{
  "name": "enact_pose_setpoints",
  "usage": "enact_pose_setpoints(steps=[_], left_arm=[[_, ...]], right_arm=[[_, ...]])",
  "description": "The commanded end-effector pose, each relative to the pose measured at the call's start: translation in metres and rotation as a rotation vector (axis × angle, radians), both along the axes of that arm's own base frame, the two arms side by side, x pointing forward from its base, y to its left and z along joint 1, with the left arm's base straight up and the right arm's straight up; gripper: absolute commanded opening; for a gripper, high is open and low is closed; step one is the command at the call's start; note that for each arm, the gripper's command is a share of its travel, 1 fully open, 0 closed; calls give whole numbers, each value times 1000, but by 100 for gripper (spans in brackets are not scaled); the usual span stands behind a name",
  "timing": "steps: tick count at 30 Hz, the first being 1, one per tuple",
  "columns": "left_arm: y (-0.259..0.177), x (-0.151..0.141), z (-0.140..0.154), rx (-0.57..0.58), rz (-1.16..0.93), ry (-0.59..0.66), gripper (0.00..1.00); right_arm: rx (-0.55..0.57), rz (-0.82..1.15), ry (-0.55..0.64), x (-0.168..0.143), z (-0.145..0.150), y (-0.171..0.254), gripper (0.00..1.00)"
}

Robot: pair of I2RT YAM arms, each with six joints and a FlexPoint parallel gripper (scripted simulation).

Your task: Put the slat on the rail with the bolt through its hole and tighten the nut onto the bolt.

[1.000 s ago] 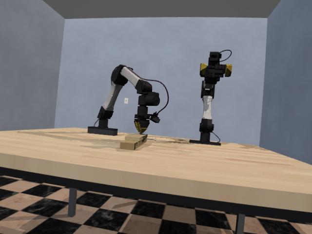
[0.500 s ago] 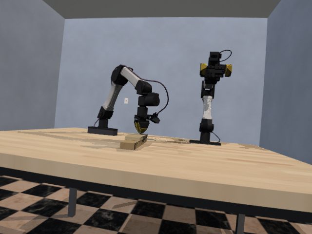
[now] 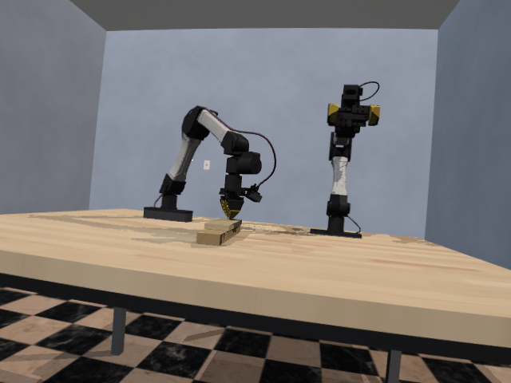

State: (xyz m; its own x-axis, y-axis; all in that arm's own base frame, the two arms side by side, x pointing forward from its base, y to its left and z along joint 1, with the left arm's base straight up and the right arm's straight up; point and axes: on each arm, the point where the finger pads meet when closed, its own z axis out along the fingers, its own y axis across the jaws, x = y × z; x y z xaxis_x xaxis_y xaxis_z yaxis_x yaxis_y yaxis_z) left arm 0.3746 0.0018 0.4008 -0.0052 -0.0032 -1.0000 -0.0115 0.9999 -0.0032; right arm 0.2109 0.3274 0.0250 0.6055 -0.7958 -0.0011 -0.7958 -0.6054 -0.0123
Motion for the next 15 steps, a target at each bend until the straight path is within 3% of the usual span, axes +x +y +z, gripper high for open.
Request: enact_pose_setpoints(steps=[1, 6, 15], left_arm=[[-1, -2, 8, 2, -2, -20, 100], [-1, -2, 8, 2, -2, -20, 100], [-1, -2, 8, 2, -2, -20, 100]], right_arm=[[16, 3, -9, 1, 5, 3, 22], [16, 3, -9, 1, 5, 3, 14], [16, 3, -9, 1, 5, 3, 14]])
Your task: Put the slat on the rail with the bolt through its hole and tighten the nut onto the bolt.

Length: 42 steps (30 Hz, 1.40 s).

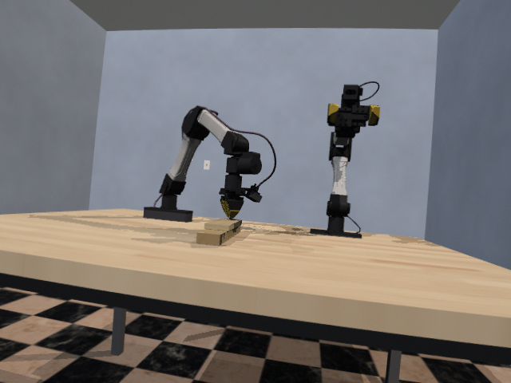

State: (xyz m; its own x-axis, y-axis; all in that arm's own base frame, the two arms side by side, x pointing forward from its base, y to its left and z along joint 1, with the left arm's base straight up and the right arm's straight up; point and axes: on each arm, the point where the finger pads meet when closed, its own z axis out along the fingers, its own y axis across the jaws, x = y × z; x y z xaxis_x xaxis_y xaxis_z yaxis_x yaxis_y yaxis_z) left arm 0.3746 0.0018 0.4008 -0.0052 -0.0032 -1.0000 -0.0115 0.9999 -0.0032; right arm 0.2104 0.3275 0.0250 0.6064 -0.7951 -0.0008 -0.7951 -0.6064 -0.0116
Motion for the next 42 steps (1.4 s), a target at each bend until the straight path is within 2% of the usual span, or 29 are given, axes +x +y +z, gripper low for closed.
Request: enact_pose_setpoints(steps=[1, 14, 20, 35, 37, 42], left_arm=[[-1, -2, 8, 2, -2, -20, 100], [-1, -2, 8, 2, -2, -20, 100], [-1, -2, 8, 2, -2, -20, 100], [-1, -2, 8, 2, -2, -20, 100], [-1, -2, 8, 2, -2, -20, 100], [-1, -2, 8, 2, -2, -20, 100]], right_arm=[[16, 2, -9, 1, 5, 3, 14], [16, 2, -9, 1, 4, 3, 14], [13, -105, -4, 1, 3, 3, 14], [2, -702, 8, 2, -3, 3, 14], [2, -702, 8, 2, -3, 3, 14], [-4, -901, 10, 1, -1, 2, 14]])
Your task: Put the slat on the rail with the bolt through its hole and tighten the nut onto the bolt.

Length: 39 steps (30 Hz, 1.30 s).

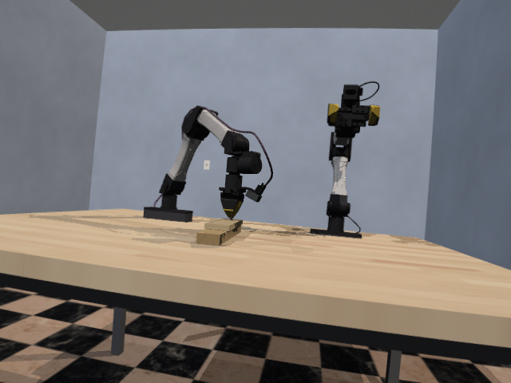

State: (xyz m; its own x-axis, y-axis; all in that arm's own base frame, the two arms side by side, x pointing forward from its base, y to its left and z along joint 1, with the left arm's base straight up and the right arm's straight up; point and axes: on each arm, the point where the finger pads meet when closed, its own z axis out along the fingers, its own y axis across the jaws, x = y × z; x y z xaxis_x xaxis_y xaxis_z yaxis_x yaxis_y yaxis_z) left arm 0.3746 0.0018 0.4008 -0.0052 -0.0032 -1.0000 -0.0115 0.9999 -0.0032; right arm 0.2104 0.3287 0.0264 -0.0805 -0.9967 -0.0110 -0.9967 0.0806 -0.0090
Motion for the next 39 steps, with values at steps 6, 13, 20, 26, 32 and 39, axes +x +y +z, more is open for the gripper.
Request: enact_pose_setpoints(steps=[6, 13, 20, 26, 32, 39], left_arm=[[-1, -2, 8, 2, -2, -20, 100], [-1, -2, 8, 2, -2, -20, 100], [-1, -2, 8, 2, -2, -20, 100], [-1, -2, 8, 2, -2, -20, 100], [-1, -2, 8, 2, -2, -20, 100], [-1, -2, 8, 2, -2, -20, 100]], right_arm=[[-10, -408, 11, 1, -3, 1, 14], [-11, -607, 12, 1, -3, 1, 14], [-11, -886, 15, 1, -3, 1, 14], [-11, -1125, 16, 1, -3, 1, 14], [-11, -1284, 16, 1, -3, 1, 14], [-12, -1563, 16, 1, -3, 1, 14]])
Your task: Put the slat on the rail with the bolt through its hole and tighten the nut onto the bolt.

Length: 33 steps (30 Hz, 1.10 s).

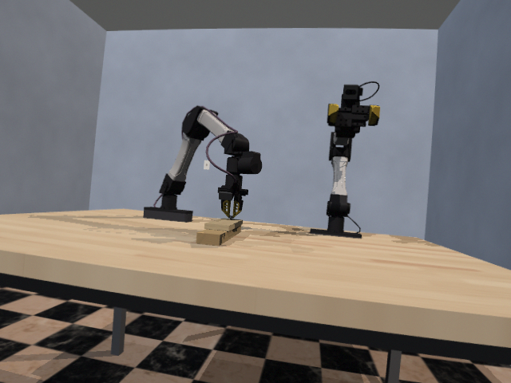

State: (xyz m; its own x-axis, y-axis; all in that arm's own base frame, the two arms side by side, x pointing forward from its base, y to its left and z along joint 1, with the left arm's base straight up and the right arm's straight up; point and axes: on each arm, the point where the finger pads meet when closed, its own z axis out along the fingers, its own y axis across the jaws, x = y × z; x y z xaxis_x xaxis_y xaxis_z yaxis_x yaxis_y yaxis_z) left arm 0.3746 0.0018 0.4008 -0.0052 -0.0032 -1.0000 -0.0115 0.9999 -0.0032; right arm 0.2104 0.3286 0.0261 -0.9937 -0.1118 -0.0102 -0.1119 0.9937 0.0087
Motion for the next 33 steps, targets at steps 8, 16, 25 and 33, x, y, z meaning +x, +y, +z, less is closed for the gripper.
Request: enact_pose_setpoints(steps=[8, 16, 25, 33], left_arm=[[-1, -2, 8, 2, -2, -20, 100], [-1, -2, 8, 2, -2, -20, 100], [-1, -2, 8, 2, -2, -20, 100], [-1, -2, 8, 2, -2, -20, 100]], right_arm=[[-18, -424, 18, 1, -3, 1, 14], [-20, -742, 19, 1, -3, 1, 14], [-21, -1014, 19, 1, -3, 1, 14], [-21, -1041, 19, 1, -3, 1, 14]])
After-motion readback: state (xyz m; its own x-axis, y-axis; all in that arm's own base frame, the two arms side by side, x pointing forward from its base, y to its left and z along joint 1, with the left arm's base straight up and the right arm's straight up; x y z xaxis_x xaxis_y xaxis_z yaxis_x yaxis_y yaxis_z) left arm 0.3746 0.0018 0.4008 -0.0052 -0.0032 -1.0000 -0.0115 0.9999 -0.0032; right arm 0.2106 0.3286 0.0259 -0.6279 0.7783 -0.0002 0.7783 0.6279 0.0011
